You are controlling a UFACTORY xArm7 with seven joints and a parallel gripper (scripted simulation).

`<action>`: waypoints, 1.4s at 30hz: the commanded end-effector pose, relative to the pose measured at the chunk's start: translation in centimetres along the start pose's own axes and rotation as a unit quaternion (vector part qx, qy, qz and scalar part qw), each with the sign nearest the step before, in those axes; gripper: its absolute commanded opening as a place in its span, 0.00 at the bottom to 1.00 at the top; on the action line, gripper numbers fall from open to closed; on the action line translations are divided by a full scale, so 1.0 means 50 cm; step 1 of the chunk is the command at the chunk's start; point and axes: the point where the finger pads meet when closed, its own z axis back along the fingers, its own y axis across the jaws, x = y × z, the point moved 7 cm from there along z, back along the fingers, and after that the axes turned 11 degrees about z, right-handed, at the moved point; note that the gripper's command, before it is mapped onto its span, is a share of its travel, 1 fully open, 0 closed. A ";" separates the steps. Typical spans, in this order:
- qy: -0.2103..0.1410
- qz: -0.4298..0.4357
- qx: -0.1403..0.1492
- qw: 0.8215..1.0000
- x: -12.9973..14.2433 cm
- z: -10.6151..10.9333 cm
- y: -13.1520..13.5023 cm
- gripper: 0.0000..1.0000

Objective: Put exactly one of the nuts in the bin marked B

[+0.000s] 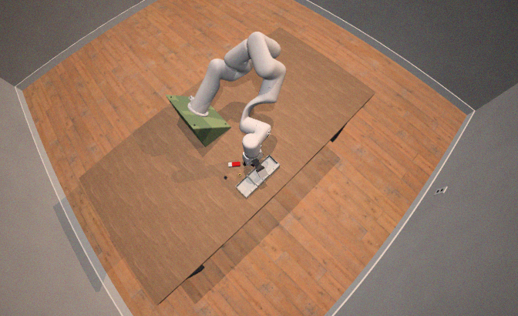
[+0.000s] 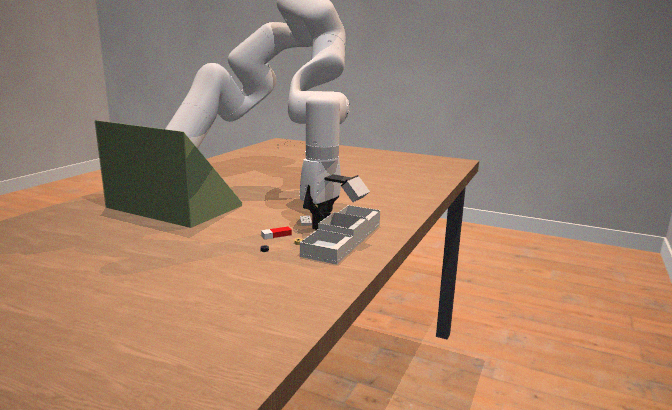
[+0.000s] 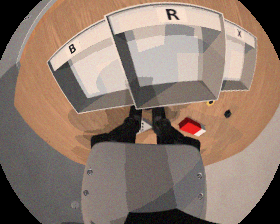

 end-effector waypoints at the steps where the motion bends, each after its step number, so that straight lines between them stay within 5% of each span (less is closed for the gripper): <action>1: 0.002 0.000 0.001 1.000 -0.002 0.004 0.002 0.00; 28: 0.002 0.000 0.001 1.000 -0.002 0.004 0.002 0.00; 42: 0.002 0.000 0.001 1.000 -0.002 0.084 0.002 0.00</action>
